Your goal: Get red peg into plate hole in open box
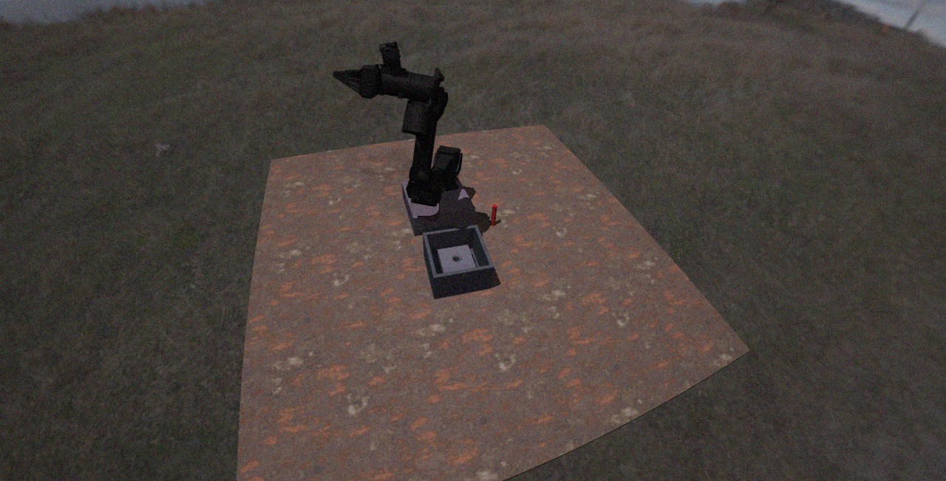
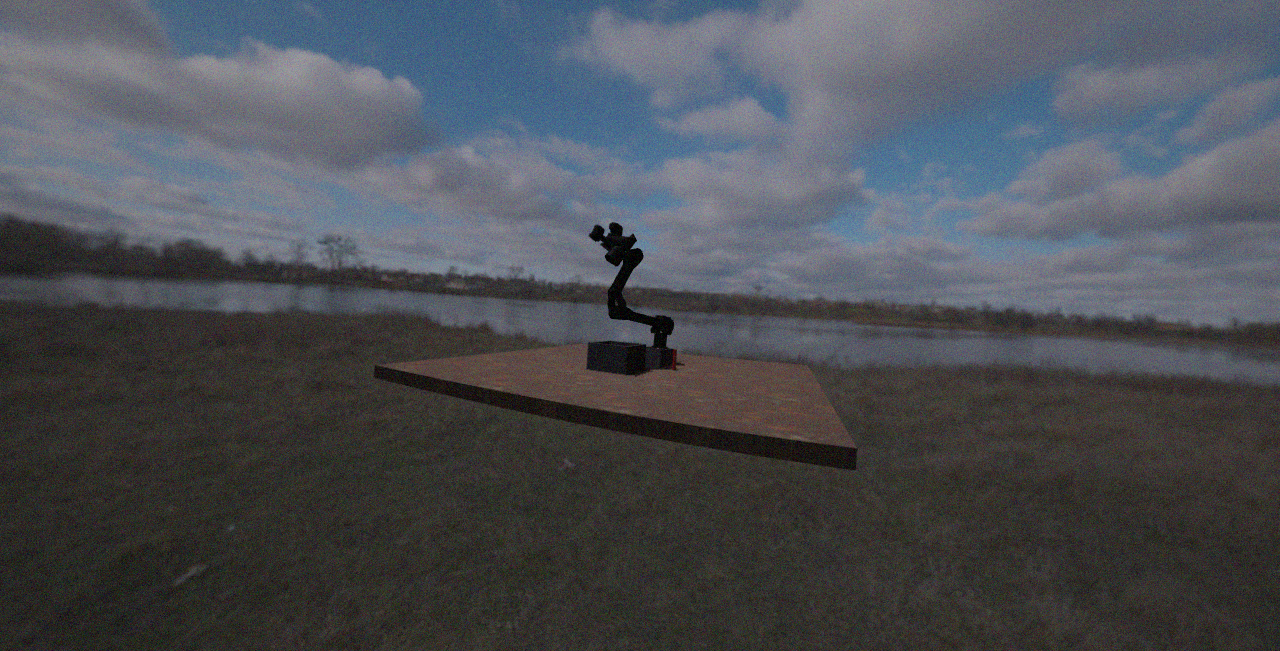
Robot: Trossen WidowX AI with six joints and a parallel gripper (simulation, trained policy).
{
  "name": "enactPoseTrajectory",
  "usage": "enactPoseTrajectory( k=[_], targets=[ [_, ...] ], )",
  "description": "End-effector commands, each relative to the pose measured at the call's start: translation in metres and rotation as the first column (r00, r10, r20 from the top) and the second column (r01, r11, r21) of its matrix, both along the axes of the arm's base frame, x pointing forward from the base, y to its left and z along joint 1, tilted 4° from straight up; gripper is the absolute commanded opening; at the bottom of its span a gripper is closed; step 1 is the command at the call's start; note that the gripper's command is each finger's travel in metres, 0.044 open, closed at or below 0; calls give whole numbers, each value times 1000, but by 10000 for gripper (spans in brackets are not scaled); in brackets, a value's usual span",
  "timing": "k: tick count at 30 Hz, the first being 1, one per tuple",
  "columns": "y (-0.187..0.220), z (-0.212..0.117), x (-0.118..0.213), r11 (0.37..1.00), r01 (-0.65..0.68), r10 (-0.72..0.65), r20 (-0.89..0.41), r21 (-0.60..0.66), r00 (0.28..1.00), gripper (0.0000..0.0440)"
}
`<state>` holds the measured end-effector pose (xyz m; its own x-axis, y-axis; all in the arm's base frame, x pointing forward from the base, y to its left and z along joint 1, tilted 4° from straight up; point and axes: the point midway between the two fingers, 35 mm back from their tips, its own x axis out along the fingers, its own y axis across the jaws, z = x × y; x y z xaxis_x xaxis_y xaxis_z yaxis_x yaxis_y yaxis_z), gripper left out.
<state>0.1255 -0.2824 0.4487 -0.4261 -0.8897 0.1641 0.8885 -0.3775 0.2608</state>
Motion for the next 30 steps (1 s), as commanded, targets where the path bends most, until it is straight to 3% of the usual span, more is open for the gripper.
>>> enactPoseTrajectory(
  k=[1,4,14,22,30],
  targets=[
    [0,4,-6,1000,9,-9,-13,-10,1000,416],
    [3,22,-33,996,46,-49,-39,-76,998,440],
    [60,84,-131,890,228,-261,-31,-396,965,427],
    [132,111,-182,721,358,-435,14,-593,900,418],
    [213,120,-211,499,455,-591,94,-738,801,414]
  ],
)
